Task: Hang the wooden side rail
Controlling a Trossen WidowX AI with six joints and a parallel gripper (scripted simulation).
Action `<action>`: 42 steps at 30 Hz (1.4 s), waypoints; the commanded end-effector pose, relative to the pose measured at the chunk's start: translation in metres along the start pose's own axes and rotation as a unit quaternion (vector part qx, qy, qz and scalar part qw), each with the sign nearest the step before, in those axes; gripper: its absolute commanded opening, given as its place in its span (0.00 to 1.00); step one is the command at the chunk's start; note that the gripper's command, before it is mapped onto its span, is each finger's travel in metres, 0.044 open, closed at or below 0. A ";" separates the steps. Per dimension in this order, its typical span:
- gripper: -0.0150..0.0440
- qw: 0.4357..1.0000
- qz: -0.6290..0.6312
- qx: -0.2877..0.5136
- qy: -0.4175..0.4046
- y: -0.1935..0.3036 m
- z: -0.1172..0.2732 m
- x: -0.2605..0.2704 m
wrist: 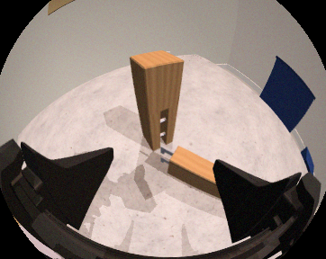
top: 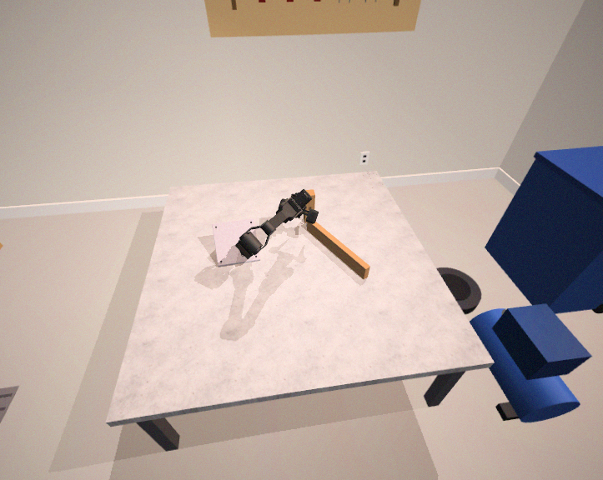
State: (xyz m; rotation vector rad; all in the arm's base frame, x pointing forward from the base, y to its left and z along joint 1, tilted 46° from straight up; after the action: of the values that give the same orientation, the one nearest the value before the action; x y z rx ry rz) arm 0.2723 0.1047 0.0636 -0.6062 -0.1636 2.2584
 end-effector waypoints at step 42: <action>1.00 0.493 -0.760 0.129 0.403 -0.086 -0.030 -0.059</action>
State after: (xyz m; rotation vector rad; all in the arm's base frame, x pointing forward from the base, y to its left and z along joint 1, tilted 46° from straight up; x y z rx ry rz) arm 0.3513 0.1184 0.0838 -0.5517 0.1349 0.7214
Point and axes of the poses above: the point midway between the two fingers, 35 mm back from their tips, its own z axis back along the fingers, its own x axis across the jaws, y = z × x, the point moved 5 cm from there along z, back along the fingers, and after that the axes turned 11 degrees about -z, right-handed, at the moved point
